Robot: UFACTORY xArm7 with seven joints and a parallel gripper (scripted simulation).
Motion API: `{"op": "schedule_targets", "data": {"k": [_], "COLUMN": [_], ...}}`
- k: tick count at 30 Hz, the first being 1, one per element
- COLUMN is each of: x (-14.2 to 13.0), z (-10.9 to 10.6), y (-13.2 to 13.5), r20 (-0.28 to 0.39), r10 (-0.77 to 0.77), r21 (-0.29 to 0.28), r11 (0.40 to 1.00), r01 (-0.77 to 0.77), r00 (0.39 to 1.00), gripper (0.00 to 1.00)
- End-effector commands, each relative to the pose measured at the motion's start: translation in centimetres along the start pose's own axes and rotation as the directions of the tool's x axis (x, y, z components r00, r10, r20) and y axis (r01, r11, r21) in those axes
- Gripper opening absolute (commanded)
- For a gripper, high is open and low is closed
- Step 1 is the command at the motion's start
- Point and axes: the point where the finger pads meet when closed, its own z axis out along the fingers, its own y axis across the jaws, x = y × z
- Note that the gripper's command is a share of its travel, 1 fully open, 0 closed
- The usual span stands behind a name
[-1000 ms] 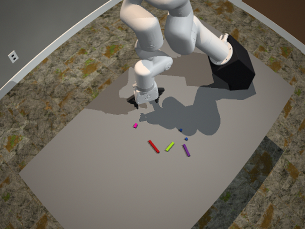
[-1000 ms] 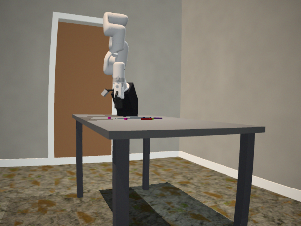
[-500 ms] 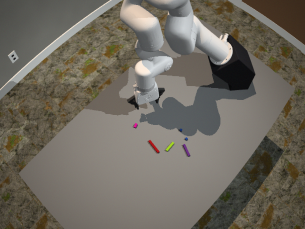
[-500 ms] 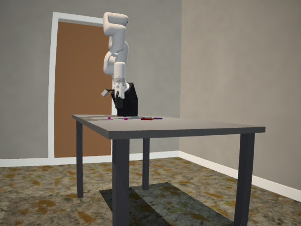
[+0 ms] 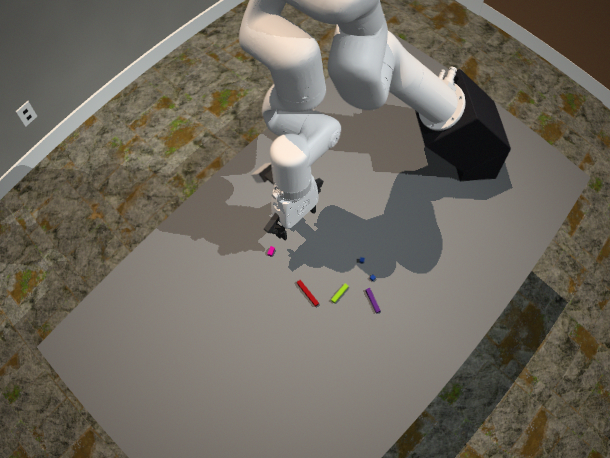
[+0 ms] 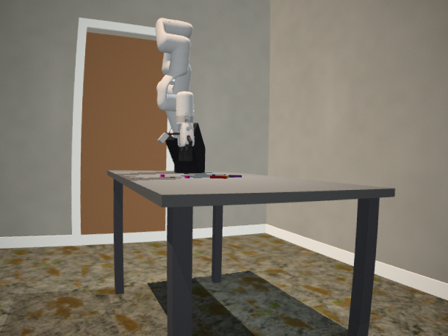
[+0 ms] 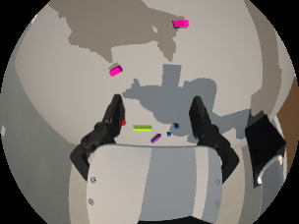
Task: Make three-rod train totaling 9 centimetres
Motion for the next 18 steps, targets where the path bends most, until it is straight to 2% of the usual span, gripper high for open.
{"op": "schedule_targets", "data": {"k": [1, 3, 4, 9, 18], "x": [-0.9, -0.9, -1.4, -2.2, -3.7], "z": [0.1, 0.1, 0.1, 0.1, 0.2], "y": [-0.8, -0.8, -1.2, -1.7, -2.8], "r20": [0.008, 0.008, 0.011, 0.014, 0.019], "r10": [-0.167, -0.167, -0.259, -0.398, -0.649], "r21": [0.0, 0.0, 0.0, 0.0, 0.002], "r11": [0.986, 0.986, 0.966, 0.917, 0.761], "r01": [0.167, 0.167, 0.259, 0.398, 0.649], "r00": [0.986, 0.986, 0.966, 0.917, 0.761], "gripper": [1.0, 1.0, 1.0, 1.0, 1.0]}}
